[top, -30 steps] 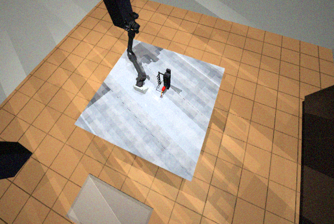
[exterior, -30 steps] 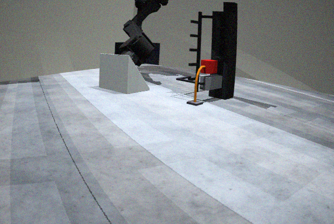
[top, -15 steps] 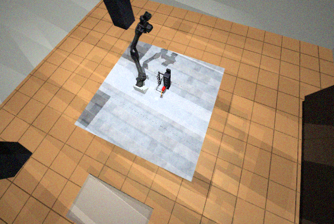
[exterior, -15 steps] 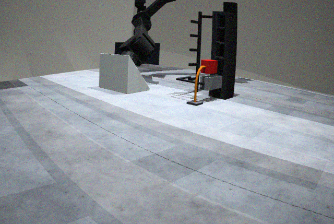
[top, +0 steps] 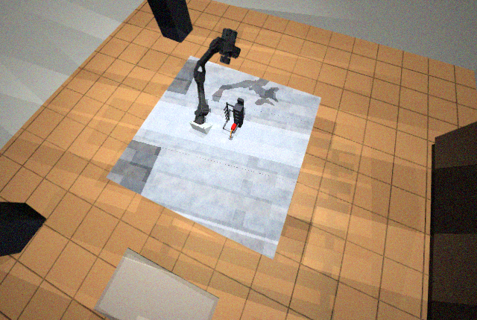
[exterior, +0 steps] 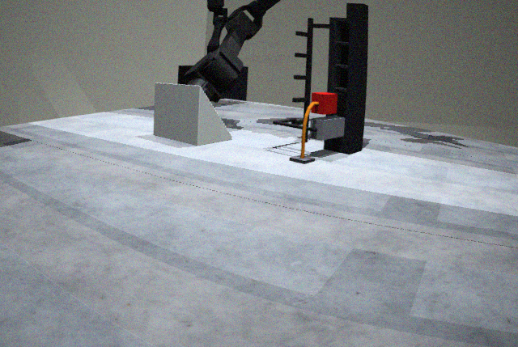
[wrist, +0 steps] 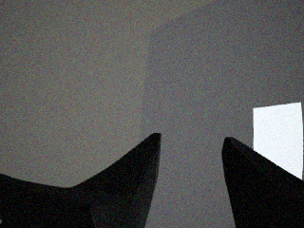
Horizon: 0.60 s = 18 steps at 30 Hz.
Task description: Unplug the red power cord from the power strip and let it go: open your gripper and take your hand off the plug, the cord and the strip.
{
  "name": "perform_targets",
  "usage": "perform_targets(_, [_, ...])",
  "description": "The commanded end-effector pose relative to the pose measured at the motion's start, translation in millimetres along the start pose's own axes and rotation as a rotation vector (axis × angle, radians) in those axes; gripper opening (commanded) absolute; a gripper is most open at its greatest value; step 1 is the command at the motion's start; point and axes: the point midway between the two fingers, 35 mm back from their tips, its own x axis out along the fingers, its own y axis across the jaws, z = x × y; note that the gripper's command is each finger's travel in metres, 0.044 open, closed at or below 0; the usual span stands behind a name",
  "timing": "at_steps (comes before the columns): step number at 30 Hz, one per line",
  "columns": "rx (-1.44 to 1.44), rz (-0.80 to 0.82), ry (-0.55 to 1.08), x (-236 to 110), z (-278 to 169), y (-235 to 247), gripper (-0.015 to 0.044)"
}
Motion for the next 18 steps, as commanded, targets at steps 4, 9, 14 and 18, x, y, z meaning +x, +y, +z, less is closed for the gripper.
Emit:
perform_targets(4, [0.256, 0.292, -0.061, 72, 52, 81, 0.016])
perform_targets(9, [0.415, 0.527, -0.027, 108, 71, 148, 0.016])
perform_targets(14, [0.6, 0.771, 0.068, 131, 81, 218, 0.016])
perform_targets(18, [0.697, 0.873, 0.117, 136, 88, 246, 0.016])
